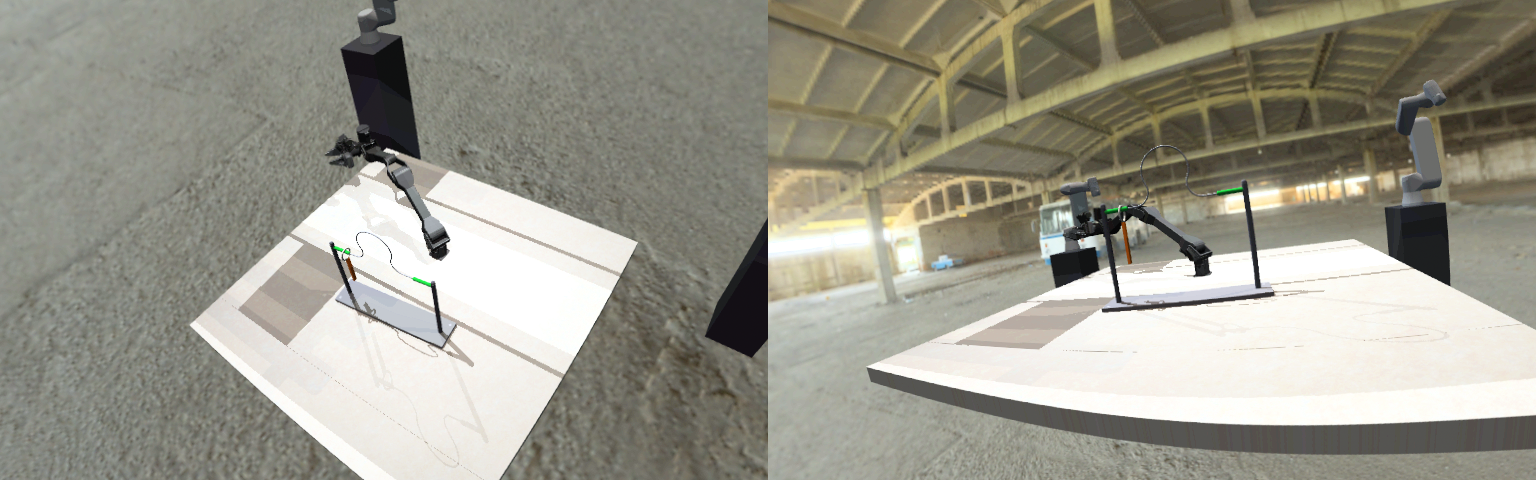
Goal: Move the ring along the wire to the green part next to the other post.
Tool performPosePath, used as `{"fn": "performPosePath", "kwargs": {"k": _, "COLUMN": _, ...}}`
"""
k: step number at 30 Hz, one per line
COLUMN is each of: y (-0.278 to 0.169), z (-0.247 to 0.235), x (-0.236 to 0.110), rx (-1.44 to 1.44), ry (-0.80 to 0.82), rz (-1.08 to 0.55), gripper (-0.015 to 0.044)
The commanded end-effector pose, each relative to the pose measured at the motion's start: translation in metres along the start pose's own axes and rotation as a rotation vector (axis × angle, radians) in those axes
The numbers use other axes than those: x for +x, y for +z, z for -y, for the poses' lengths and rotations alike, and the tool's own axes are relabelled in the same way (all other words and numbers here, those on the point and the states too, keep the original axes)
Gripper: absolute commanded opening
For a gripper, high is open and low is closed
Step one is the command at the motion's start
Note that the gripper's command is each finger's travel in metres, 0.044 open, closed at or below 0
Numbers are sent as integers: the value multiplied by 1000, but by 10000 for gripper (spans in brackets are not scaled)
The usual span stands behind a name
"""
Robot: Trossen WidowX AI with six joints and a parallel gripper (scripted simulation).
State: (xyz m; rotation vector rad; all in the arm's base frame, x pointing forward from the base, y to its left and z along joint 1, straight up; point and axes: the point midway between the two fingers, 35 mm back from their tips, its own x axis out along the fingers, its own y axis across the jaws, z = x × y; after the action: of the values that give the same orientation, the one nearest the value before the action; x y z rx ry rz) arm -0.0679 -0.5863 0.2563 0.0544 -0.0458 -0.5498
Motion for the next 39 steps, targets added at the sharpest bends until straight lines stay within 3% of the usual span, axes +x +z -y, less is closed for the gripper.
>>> {"fn": "performPosePath", "kwargs": {"k": 1, "y": -1, "z": -1, "x": 1, "rx": -1, "ry": 1, "rz": 0, "gripper": 374}}
{"fn": "performPosePath", "kwargs": {"k": 9, "y": -28, "z": -38, "x": 41, "rx": -32, "ry": 67, "rz": -6, "gripper": 164}}
{"fn": "performPosePath", "kwargs": {"k": 25, "y": -89, "z": -148, "x": 103, "rx": -99, "ry": 211, "rz": -17, "gripper": 160}}
{"fn": "performPosePath", "kwargs": {"k": 39, "y": -136, "z": -265, "x": 117, "rx": -158, "ry": 339, "rz": -23, "gripper": 160}}
